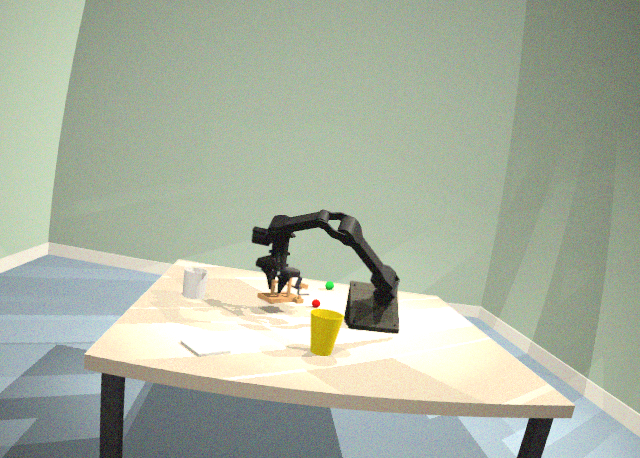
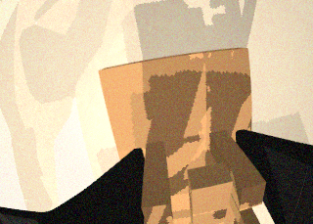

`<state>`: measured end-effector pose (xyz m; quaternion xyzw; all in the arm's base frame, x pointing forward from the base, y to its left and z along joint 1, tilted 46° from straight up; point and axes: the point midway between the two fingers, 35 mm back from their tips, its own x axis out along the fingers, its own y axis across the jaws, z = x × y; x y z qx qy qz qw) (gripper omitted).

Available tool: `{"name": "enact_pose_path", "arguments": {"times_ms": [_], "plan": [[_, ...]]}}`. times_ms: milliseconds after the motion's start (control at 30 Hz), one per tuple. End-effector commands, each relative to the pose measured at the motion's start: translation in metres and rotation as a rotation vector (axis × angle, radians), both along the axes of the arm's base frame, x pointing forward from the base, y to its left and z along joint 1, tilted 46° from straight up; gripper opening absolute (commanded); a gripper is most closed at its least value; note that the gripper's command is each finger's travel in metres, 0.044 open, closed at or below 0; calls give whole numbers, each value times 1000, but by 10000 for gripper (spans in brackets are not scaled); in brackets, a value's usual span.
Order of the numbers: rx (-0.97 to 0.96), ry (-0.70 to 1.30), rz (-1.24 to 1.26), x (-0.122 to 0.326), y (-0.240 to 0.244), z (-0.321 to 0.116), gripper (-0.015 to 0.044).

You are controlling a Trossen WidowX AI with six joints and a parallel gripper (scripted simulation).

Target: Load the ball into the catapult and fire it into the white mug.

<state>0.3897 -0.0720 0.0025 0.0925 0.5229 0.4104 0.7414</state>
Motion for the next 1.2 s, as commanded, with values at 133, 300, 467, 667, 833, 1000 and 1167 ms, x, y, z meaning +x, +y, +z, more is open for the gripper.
{"name": "enact_pose_path", "arguments": {"times_ms": [133, 300, 467, 667, 833, 1000, 1167], "plan": [[-1, 2, -25, 7, -4, 0, 0], [-1, 2, -25, 8, 1, -6, 0], [-1, 2, -26, 10, 7, -12, 0], [0, 2, -26, 11, 14, -19, 0], [0, 2, -26, 12, 20, -24, 0], [1, 2, -26, 13, 26, -30, 0], [-1, 8, -12, 12, 26, -28, 0]]}}
